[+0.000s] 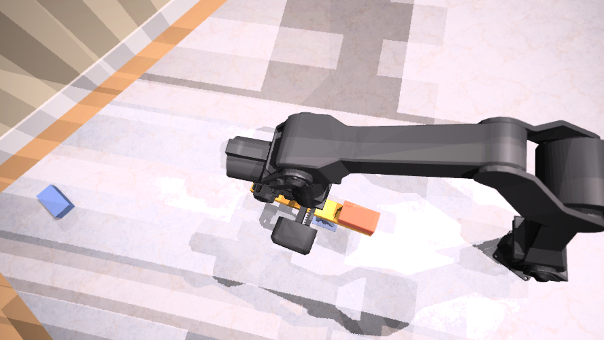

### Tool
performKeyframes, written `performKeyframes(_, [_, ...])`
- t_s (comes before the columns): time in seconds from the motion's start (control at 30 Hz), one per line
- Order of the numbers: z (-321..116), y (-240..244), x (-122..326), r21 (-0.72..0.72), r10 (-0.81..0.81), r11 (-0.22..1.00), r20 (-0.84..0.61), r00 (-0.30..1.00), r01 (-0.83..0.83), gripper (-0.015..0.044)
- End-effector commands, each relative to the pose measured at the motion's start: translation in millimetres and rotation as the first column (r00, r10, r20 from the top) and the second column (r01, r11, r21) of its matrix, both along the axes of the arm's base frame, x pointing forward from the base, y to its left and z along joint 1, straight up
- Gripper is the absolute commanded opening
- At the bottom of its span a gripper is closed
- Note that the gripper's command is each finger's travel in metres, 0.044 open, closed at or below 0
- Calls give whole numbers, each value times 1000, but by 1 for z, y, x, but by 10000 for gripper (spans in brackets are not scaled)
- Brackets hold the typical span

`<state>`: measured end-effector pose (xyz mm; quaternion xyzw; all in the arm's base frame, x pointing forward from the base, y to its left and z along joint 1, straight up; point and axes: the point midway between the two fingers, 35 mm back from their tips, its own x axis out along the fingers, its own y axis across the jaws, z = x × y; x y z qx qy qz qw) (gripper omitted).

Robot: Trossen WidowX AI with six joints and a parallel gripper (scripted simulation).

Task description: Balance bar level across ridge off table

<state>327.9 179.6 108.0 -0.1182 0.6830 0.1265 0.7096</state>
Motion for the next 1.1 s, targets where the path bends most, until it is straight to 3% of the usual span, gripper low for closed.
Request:
performKeyframes(0.0, [15,1,2,3,0,1000,5,1000,0,440])
performKeyframes(0.27, [97,-2,-4,10,0,1000,18,1000,0,440])
performKeyframes(1.07, [99,-2,-4,10,0,1000,18,1000,0,440])
